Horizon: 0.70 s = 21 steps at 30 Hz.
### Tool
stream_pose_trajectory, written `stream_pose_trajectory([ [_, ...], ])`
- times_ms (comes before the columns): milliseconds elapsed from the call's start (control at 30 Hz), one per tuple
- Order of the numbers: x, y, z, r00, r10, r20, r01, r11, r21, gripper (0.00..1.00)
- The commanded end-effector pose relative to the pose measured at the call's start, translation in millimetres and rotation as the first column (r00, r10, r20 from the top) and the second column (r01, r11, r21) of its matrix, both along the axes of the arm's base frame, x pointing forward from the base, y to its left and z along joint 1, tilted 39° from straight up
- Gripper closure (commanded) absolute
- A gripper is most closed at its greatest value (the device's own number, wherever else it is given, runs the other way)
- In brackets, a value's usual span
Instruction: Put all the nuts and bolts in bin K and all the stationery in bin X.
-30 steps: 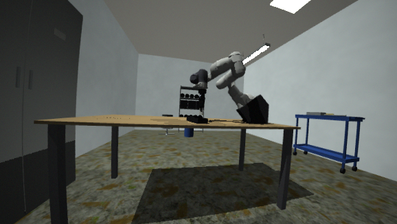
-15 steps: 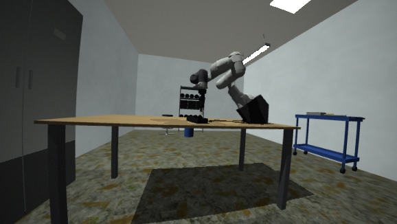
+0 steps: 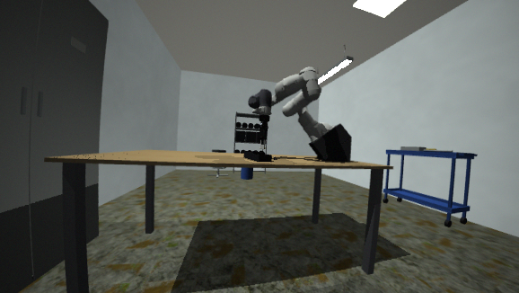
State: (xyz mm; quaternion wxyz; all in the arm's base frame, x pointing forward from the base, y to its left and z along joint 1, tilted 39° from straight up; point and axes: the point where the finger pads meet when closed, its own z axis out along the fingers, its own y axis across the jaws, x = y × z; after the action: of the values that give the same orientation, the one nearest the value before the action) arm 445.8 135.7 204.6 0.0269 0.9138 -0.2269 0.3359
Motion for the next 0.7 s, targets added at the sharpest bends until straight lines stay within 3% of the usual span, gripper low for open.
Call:
stream_pose_trajectory([
  [0,-3.3,1,0.8,1.000,-0.006,-0.005,0.006,1.000,0.006,0.94],
  [333,-1.4,13,-0.9,1.000,-0.006,-0.005,0.006,1.000,0.006,0.94],
  [667,7.7,71,-9.0,1.000,-0.006,-0.005,0.006,1.000,0.006,0.94],
])
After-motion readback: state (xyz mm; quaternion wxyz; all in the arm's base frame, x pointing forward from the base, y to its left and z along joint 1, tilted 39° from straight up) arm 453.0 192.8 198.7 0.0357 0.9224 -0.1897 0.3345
